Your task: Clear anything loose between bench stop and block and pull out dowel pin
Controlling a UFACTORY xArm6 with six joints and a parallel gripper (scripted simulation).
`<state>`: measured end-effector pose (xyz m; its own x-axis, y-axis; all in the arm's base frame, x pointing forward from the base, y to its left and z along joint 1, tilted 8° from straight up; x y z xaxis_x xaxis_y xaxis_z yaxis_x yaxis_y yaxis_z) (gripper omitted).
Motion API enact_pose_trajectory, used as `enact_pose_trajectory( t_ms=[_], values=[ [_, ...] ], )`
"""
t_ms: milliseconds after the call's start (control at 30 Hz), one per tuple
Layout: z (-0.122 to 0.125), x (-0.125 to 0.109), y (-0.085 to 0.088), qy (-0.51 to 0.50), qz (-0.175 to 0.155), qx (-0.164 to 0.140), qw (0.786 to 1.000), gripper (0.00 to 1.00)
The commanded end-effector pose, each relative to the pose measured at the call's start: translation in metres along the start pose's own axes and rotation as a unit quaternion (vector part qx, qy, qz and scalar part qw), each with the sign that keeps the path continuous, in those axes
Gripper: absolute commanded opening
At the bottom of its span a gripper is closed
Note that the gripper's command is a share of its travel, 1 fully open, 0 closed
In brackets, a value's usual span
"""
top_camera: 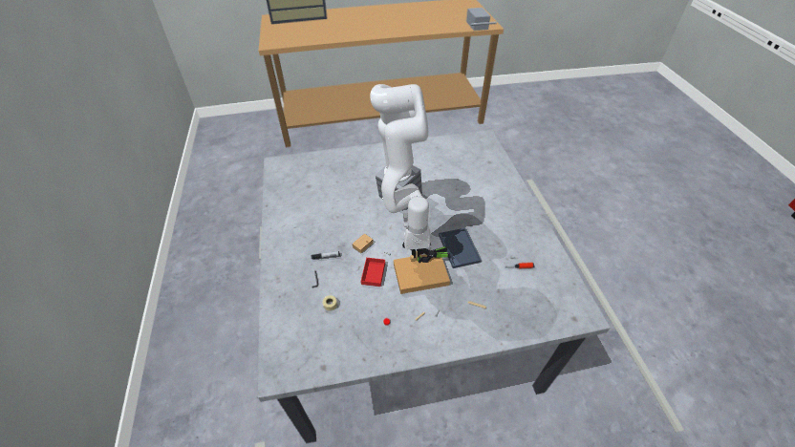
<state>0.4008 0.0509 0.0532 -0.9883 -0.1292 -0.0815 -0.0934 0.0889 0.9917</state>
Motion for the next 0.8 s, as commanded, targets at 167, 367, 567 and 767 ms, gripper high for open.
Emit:
enact_pose_trajectory(
  t_ms=[167, 367, 567, 767],
  values=[
    [0.0004, -0.0007, 0.0009, -0.050, -0.003, 0.002, 0.999, 0.00],
    [0.0004, -0.0007, 0.0010, -0.091, -0.003, 0.002, 0.996, 0.00],
    [0.0004, -0.0007, 0.0011, -0.132, -0.003, 0.002, 0.991, 0.00],
    [0.0005, -0.0007, 0.0011, -0.160, -0.003, 0.002, 0.987, 0.00]
  ],
)
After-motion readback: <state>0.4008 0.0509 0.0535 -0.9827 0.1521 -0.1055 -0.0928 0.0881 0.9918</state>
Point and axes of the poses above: the point where the finger pads meet when closed, its own y axis back along the fingers, its own z axis across the jaws, x = y × z, the point moved 10 cm from there along y, back along the fingers, and after that the axes turned 5 degrees about y, right-handed, at the moved point
